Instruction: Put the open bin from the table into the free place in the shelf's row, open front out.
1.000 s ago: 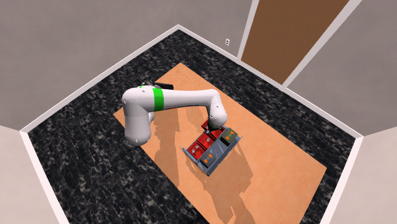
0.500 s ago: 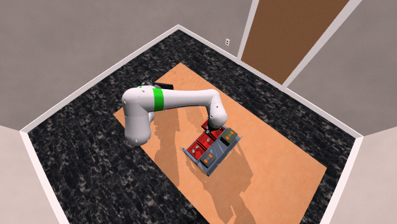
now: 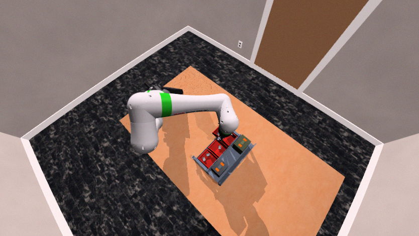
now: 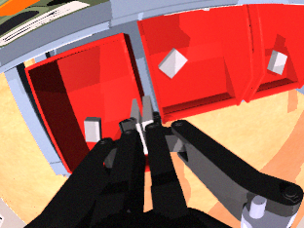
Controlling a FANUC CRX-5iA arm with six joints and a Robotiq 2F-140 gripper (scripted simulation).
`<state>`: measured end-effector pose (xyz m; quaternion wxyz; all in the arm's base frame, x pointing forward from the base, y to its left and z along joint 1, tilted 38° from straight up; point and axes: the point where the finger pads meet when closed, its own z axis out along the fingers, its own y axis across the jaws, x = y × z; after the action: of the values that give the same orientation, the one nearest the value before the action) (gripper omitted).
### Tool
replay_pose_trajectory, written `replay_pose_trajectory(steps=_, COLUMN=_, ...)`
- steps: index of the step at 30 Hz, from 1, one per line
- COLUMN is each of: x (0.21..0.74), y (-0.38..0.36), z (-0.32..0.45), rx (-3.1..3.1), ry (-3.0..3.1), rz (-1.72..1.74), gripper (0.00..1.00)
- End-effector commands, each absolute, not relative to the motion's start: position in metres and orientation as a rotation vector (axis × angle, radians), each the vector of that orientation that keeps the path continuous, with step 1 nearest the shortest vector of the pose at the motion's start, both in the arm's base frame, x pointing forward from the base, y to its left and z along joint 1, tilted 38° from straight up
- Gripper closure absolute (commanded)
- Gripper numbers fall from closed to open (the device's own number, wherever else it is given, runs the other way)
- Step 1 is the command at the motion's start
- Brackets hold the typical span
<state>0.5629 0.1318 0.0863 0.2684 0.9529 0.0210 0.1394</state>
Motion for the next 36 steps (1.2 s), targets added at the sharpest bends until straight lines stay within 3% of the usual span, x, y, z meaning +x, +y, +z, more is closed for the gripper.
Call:
replay_pose_trajectory(steps=1, x=0.5629, y=0.1320, z=0.0864, rx=2.570, ry=0.057, rz=0.379, gripper=1.00)
replay_pose_trajectory(steps=36, x=0.5628, y=0.1317, z=0.0857, rx=2.569, ry=0.061, rz=0.389, gripper=1.00)
